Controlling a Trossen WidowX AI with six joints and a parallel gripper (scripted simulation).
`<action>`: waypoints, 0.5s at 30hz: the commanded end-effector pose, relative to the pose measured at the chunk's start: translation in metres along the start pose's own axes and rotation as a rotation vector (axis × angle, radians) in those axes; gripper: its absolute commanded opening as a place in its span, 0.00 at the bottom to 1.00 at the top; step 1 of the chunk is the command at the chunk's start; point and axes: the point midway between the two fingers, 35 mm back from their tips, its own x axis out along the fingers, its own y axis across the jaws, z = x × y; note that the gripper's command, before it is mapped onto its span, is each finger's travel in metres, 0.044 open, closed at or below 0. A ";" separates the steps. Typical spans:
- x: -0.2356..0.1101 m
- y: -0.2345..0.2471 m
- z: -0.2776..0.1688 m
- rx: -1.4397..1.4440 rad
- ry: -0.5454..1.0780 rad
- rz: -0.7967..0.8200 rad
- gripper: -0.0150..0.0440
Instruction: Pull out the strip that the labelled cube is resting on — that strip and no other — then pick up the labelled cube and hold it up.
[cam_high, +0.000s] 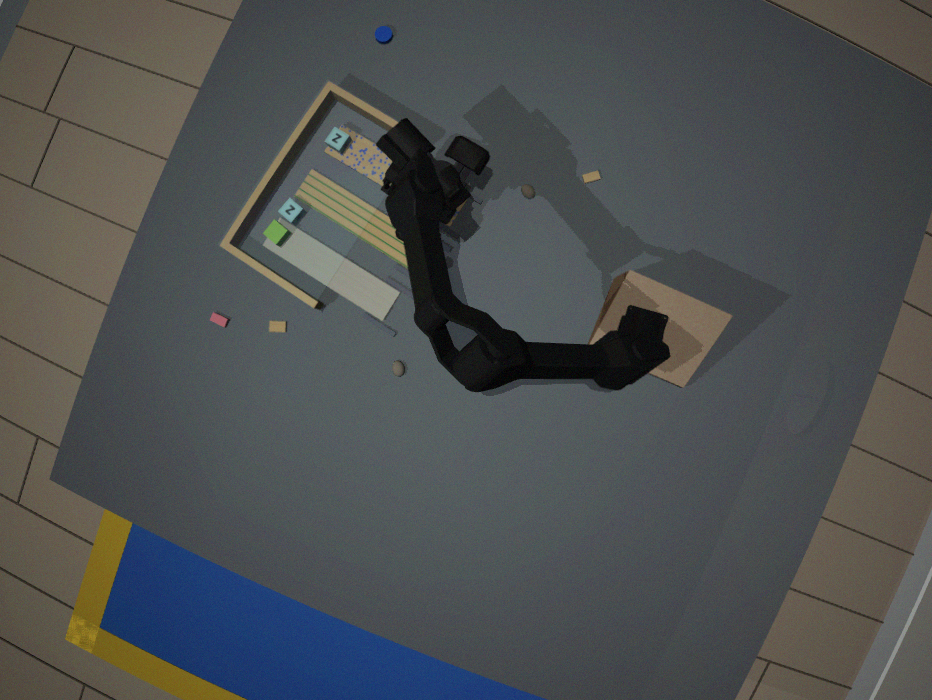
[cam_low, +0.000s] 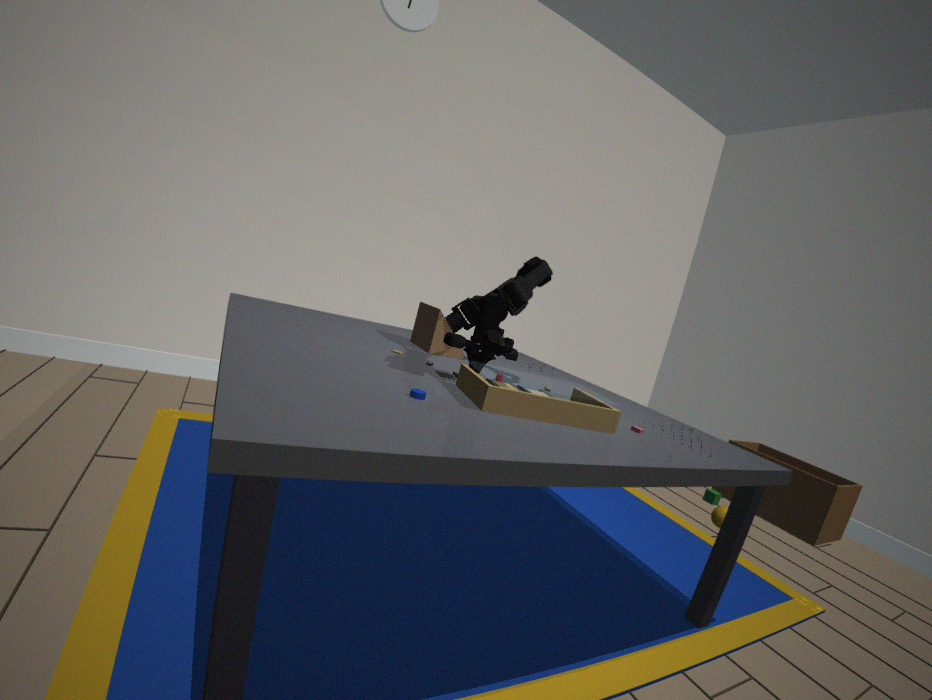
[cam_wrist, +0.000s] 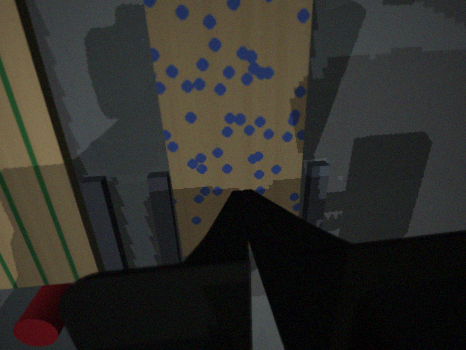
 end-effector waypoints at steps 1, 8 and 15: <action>0.003 0.002 0.000 0.001 0.005 0.004 0.25; 0.004 0.001 0.000 0.001 0.005 0.004 0.25; 0.005 0.001 0.001 0.001 0.005 0.004 0.25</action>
